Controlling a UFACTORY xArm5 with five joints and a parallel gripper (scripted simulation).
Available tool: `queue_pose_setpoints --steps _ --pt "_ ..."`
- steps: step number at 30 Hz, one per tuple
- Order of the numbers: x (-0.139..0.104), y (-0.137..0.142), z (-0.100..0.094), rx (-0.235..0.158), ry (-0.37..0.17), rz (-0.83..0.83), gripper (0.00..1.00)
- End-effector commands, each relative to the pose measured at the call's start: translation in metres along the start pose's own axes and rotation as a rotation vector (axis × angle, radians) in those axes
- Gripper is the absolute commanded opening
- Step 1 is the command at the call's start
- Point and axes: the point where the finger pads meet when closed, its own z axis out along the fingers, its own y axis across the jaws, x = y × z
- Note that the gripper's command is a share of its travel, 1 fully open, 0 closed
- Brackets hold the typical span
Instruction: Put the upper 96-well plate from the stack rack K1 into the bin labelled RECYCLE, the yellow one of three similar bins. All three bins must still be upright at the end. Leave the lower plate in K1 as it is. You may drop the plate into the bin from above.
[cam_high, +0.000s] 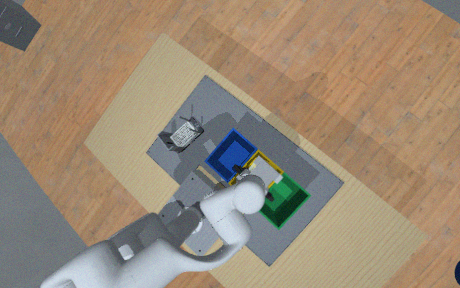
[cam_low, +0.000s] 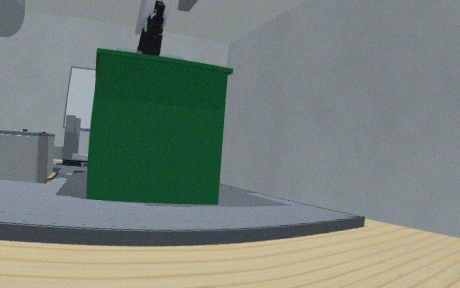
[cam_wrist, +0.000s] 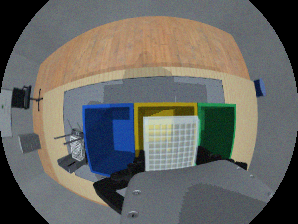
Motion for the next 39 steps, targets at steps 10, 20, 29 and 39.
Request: queue_pose_setpoints --steps 10,20,29,39 --pt "0.001 0.0 -0.001 -0.001 0.004 0.0 0.0" --pt "0.001 0.0 0.015 -0.001 0.004 0.0 0.0" --pt "0.001 0.001 0.017 -0.001 0.004 0.0 0.0" --pt "0.001 0.001 0.017 -0.001 0.004 0.0 0.0"
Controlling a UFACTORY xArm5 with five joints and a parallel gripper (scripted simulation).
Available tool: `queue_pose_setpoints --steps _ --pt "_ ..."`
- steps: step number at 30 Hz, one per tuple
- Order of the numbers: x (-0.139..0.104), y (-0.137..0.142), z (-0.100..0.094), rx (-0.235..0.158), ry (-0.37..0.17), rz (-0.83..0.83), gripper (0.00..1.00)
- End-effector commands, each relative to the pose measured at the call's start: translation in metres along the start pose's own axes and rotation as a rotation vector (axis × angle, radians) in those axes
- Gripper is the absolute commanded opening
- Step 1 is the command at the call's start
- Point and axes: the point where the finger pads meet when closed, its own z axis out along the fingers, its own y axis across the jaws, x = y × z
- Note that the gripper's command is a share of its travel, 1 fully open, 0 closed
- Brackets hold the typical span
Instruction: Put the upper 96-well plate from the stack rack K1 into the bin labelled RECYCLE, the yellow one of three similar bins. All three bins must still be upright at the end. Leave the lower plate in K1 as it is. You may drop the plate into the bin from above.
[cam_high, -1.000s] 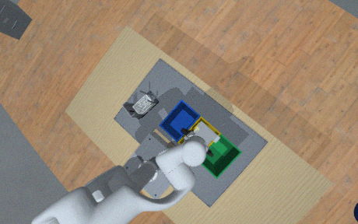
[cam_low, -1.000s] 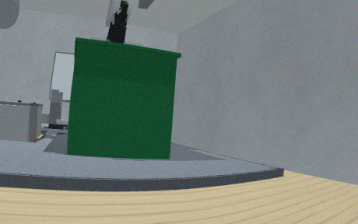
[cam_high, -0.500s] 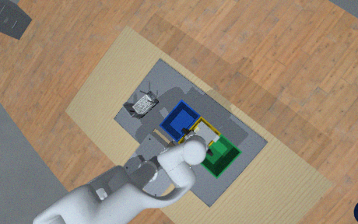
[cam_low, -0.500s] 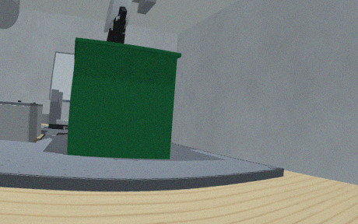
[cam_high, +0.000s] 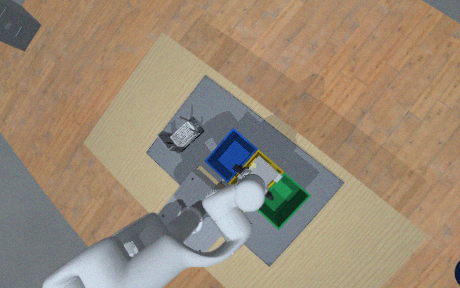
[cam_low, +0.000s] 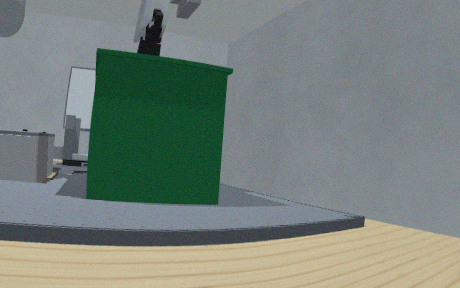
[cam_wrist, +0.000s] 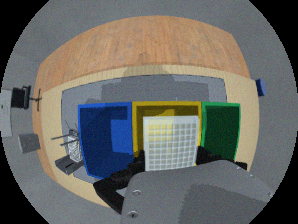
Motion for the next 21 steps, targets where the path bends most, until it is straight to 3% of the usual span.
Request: queue_pose_setpoints --steps 1,21 --pt "0.0011 0.0002 -0.0013 -0.001 0.004 0.0 0.0" --pt "0.0011 0.0003 0.0014 -0.001 0.004 0.0 0.0"
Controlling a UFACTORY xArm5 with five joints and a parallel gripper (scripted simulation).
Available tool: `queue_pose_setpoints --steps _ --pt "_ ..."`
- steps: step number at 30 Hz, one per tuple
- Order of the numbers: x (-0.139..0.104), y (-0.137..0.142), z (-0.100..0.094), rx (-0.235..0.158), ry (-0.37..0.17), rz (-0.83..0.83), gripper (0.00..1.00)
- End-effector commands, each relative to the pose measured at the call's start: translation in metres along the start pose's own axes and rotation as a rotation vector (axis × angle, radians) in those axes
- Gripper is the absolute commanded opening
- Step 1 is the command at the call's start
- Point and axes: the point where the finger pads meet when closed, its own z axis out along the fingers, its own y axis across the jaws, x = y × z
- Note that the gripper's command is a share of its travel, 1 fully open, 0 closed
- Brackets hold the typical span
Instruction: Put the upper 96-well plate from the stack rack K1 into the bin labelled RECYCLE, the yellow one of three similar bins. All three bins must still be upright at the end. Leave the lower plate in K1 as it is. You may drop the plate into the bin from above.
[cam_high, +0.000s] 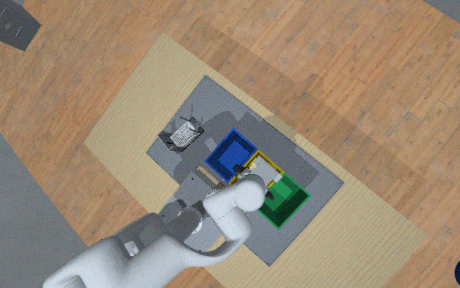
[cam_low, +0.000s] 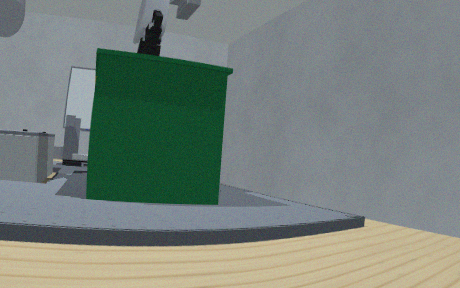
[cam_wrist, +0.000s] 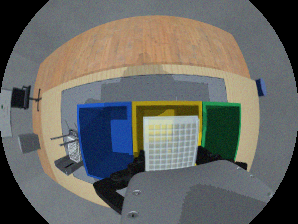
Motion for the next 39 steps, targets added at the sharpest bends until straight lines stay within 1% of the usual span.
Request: queue_pose_setpoints --steps 1,39 --pt "0.0012 0.0003 -0.0009 -0.001 0.004 0.0 0.0" --pt "0.0011 0.0004 0.0048 -0.001 0.004 0.0 0.0"
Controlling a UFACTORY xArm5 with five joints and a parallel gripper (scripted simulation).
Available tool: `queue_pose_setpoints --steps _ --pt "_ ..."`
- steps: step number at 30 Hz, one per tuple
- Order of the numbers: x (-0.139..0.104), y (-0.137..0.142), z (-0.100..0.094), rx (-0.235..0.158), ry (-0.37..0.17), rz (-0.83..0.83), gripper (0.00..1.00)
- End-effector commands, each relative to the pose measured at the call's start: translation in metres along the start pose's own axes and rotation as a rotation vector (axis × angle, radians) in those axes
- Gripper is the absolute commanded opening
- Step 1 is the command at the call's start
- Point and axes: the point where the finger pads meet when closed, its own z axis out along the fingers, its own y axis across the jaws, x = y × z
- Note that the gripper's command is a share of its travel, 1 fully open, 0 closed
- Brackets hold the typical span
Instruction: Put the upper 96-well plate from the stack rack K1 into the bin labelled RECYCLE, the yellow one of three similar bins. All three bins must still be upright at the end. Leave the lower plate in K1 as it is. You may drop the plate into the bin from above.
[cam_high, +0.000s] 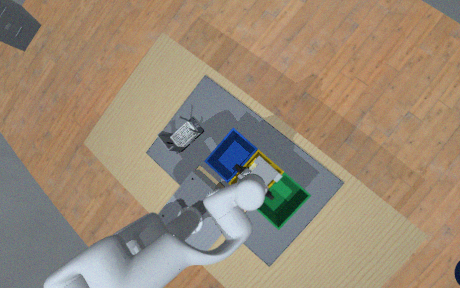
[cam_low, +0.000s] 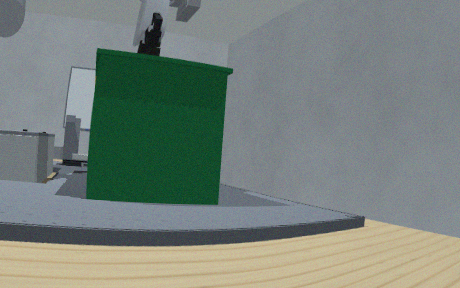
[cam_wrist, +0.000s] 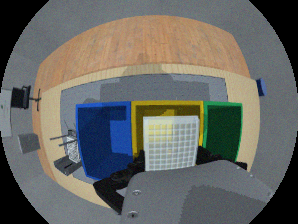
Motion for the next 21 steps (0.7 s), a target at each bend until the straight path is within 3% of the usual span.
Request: queue_pose_setpoints --steps 1,19,20,21 --pt "0.0011 0.0003 -0.0006 -0.001 0.004 0.0 0.0" --pt "0.0011 0.0003 0.0019 -0.001 0.004 0.0 0.0" --pt "0.0011 0.0004 0.0026 -0.001 0.004 0.0 1.0" --pt "0.0011 0.0004 0.0026 -0.001 0.004 0.0 1.0"
